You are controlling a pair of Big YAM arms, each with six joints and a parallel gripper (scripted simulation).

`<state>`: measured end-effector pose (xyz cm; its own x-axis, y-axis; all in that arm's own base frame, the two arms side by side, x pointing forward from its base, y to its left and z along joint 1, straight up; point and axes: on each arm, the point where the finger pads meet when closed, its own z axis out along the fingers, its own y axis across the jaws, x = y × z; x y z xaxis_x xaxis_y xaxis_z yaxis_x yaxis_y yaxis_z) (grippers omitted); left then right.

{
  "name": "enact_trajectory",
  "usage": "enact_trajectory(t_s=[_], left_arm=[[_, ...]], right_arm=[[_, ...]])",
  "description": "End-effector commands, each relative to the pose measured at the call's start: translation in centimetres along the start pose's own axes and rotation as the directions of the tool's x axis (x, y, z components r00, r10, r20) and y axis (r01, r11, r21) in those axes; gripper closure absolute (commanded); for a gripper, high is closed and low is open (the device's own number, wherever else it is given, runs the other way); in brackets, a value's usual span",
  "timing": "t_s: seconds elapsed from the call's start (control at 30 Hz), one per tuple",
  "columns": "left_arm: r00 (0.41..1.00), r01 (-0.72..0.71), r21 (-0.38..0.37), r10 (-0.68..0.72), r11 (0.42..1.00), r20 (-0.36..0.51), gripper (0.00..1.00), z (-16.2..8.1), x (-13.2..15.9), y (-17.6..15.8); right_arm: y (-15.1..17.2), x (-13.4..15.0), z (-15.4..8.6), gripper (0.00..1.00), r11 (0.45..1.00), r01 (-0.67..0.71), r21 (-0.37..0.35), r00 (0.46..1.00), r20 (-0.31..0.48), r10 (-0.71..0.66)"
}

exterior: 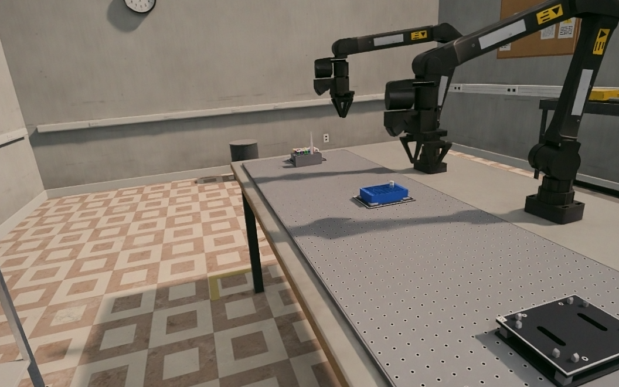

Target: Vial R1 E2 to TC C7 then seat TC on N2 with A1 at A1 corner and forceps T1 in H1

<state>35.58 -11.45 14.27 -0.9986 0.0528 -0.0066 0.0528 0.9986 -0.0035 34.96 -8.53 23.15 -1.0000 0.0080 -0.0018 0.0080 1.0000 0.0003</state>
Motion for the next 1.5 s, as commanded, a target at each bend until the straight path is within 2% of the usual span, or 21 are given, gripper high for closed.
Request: enact_trajectory(t_s=[0.0, 0.27, 0.33, 0.83, 1.47], left_arm=[[1.000, 0.019, -0.001, -0.019, 1.000, 0.008, 0.00, 0.6, -0.6, -1.7], [0.999, 0.018, 0.017, -0.019, 1.000, 0.048, 0.00, 0.3, -2.3, -5.3], [0.999, 0.018, 0.017, -0.019, 1.000, 0.048, 0.00, 0.3, -2.3, -5.3], [0.999, 0.018, 0.022, -0.019, 1.000, 0.044, 0.00, 2.8, -2.5, -11.1], [0.999, 0.018, 0.027, -0.019, 0.999, 0.040, 0.00, 5.4, -2.6, -16.8]], right_arm=[[-0.2, -0.8, -1.3, 0.76, 1.000, -0.007, 0.008, 0.999, 0.033, 0.006], [-0.2, -0.8, -1.3, 0.76, 1.000, -0.007, 0.008, 0.999, 0.033, 0.006], [-0.2, -0.8, -1.3, 0.76, 1.000, -0.007, 0.008, 0.999, 0.033, 0.006], [-0.2, -0.8, -1.3, 0.76, 1.000, -0.007, 0.008, 0.999, 0.033, 0.006], [-0.2, -0.8, -1.3, 0.76, 1.000, -0.007, 0.008, 0.999, 0.033, 0.006]])
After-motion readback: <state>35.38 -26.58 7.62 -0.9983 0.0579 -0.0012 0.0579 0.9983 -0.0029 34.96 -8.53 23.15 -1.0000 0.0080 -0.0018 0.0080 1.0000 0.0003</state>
